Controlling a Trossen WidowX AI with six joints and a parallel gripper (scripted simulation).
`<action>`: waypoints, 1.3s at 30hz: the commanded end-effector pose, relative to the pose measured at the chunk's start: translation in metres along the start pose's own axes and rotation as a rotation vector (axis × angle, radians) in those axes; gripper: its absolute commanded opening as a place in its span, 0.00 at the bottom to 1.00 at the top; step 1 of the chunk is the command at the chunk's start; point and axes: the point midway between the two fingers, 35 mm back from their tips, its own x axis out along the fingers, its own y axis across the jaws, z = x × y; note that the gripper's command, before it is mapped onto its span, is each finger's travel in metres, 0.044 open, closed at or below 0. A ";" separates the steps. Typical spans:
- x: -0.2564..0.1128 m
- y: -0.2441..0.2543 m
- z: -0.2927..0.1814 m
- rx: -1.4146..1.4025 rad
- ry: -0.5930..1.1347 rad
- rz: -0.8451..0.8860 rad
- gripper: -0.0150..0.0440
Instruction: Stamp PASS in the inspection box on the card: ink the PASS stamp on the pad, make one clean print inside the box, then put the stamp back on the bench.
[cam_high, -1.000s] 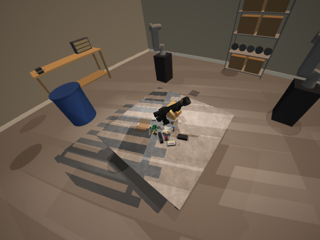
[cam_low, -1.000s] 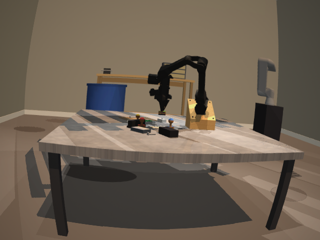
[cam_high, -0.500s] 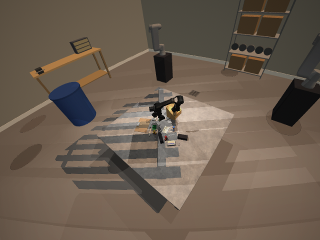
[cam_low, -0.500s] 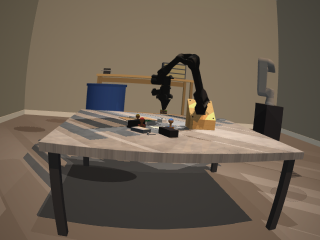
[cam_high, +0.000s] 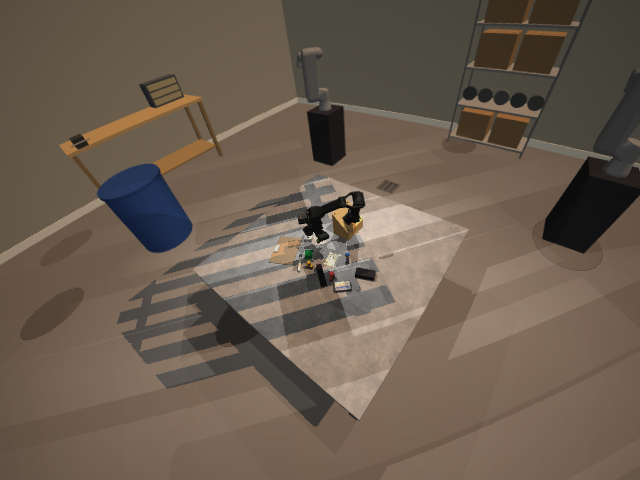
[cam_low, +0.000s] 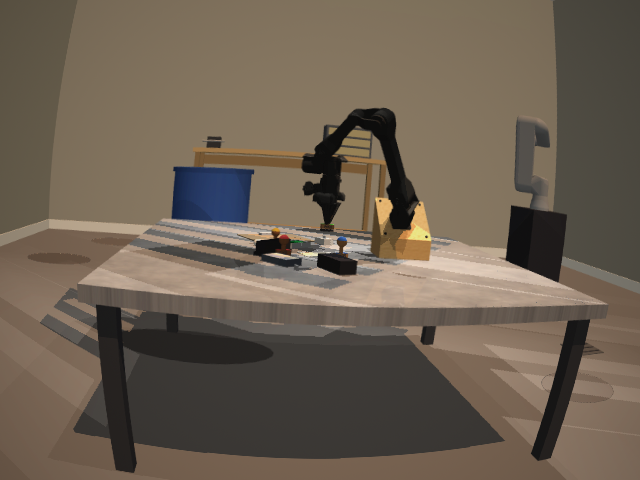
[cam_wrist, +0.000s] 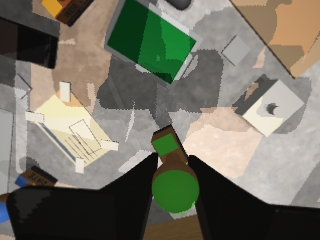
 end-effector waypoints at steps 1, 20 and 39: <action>0.007 0.000 0.000 0.005 0.001 0.005 0.25; 0.039 0.001 0.000 0.005 0.001 0.007 0.25; 0.052 0.001 -0.002 -0.001 0.002 0.004 0.57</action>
